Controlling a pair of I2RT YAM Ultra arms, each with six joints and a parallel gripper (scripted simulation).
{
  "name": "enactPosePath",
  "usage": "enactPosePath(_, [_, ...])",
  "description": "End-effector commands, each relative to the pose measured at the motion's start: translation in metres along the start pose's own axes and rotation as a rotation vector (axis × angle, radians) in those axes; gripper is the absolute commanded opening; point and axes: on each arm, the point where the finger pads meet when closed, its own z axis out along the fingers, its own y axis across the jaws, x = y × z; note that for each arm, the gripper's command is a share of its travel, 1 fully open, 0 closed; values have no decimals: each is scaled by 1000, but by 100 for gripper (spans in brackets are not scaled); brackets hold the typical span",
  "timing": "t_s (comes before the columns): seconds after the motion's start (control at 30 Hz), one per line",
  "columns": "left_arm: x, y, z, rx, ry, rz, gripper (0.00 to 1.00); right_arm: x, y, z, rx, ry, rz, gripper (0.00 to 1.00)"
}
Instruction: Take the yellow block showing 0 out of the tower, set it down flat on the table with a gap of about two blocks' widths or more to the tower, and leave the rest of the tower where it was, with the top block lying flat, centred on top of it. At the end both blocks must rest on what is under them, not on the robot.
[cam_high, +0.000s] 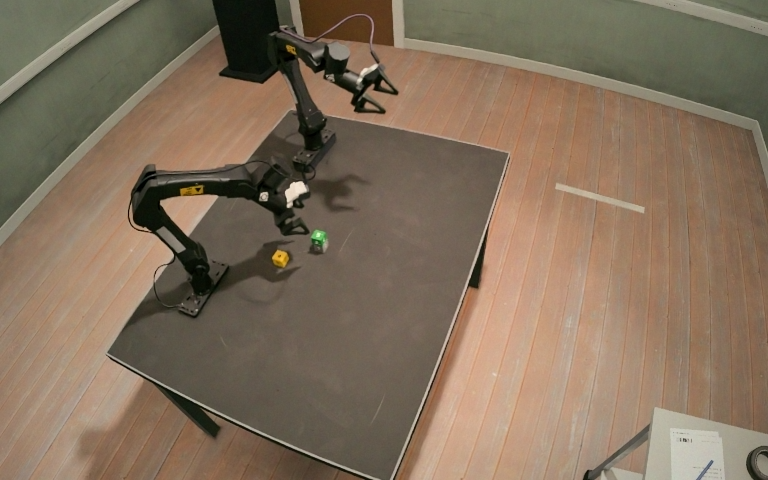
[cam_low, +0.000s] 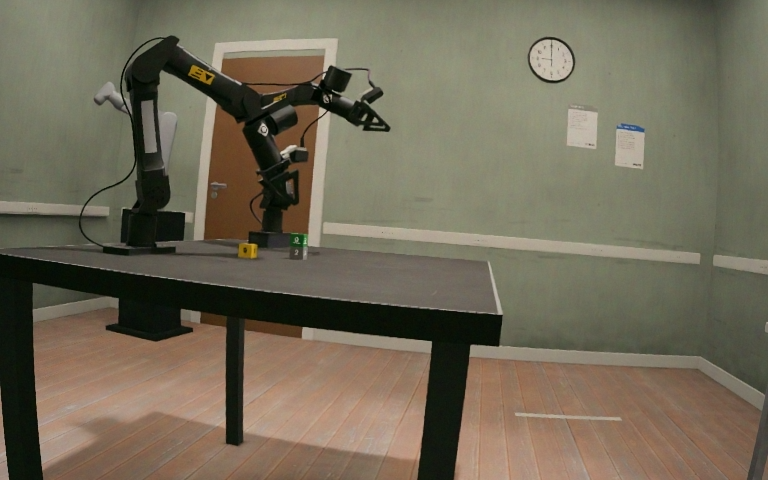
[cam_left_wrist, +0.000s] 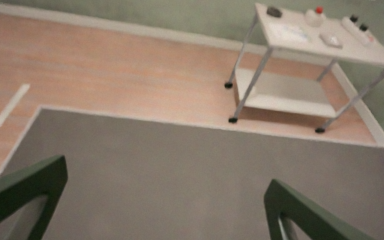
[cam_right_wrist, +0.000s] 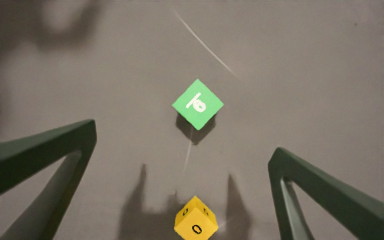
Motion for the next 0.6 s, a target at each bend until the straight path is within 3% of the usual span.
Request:
enactPosePath(0.0, [-50,9,-2,121,-234,20,100,-22,0,1,-15,-40,12,100])
enactPosePath(0.13, [-68,37,-2,102,-320,12,100,-22,-2,3,-11,-35,16,100])
enactPosePath(0.57, [-89,83,9,45,-405,-2,100,-22,-3,3,-7,-35,16,100])
